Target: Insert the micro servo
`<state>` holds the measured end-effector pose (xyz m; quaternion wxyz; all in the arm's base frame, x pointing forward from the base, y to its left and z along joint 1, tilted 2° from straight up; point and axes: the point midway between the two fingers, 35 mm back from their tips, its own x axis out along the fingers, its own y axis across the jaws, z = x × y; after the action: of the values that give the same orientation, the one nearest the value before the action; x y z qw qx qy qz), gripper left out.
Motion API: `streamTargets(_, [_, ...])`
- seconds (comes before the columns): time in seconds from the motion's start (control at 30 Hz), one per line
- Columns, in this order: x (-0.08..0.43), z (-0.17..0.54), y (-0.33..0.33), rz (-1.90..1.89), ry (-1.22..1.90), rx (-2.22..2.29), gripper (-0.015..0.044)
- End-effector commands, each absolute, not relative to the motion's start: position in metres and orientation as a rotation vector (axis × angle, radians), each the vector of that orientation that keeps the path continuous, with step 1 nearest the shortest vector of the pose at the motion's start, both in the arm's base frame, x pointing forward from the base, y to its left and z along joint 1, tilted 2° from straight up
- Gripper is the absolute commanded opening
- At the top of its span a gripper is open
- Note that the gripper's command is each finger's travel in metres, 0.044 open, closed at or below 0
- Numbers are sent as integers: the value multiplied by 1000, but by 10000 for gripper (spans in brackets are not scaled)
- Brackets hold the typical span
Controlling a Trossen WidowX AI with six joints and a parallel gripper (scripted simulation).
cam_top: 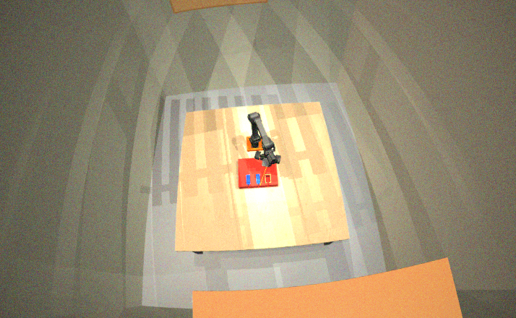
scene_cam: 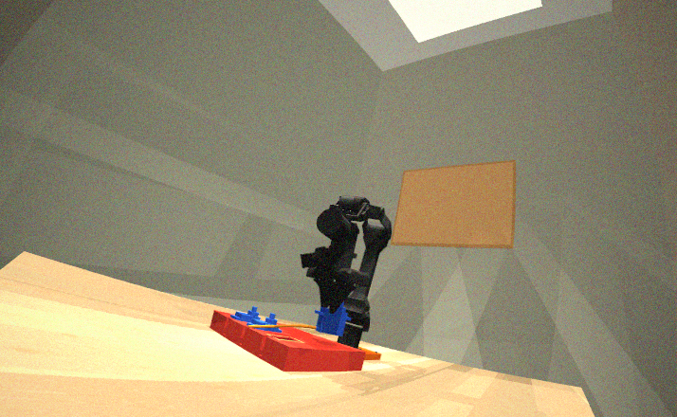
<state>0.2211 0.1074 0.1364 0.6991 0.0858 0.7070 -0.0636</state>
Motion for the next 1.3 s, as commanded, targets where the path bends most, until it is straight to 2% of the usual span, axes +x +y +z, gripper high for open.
streamTargets(0.0, [225, 139, 105, -140, 1568, 198, 0])
streamTargets(0.67, [227, 139, 102, 17, 1570, 41, 0])
streamTargets(1.27, [296, 140, 108, 18, 1565, 41, 0])
